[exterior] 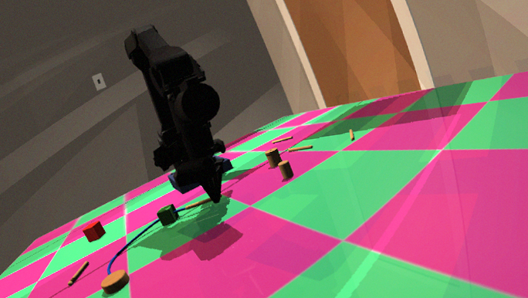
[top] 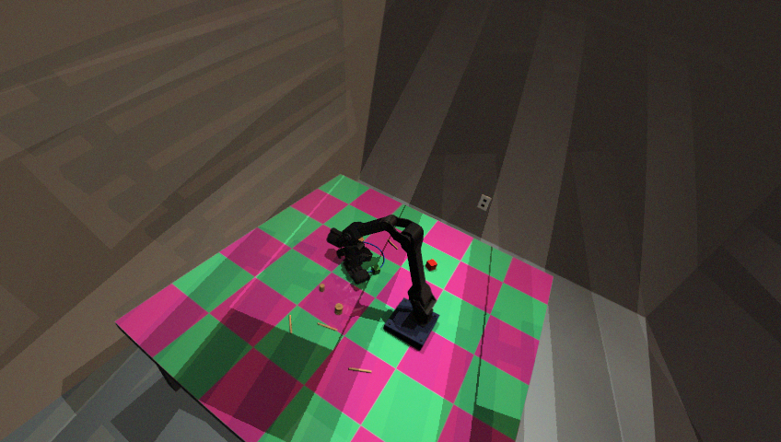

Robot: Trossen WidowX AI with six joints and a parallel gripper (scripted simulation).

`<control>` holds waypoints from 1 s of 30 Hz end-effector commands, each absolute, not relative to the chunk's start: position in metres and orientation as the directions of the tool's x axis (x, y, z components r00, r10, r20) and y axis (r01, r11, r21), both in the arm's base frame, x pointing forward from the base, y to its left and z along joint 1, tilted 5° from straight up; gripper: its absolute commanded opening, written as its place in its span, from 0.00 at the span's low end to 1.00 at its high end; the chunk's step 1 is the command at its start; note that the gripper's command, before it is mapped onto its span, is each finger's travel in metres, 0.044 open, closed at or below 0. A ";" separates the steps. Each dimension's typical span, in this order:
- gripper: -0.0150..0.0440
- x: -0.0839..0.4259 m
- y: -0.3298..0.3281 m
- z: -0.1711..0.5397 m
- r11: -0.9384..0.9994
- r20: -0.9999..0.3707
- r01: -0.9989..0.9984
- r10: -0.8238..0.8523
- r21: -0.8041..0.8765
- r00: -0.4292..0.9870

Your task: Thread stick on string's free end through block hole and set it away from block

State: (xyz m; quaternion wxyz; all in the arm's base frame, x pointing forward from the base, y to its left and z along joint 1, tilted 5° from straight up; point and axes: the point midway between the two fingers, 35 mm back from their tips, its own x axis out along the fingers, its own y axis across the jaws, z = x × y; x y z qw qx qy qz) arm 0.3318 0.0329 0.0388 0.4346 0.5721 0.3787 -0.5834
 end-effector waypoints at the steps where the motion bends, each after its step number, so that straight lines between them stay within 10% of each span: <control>1: 0.25 0.335 0.038 0.040 -0.340 -0.997 0.939 -0.070 0.056 0.034; 30: 0.25 0.338 0.055 0.029 -0.334 -0.994 0.938 -0.084 0.096 0.072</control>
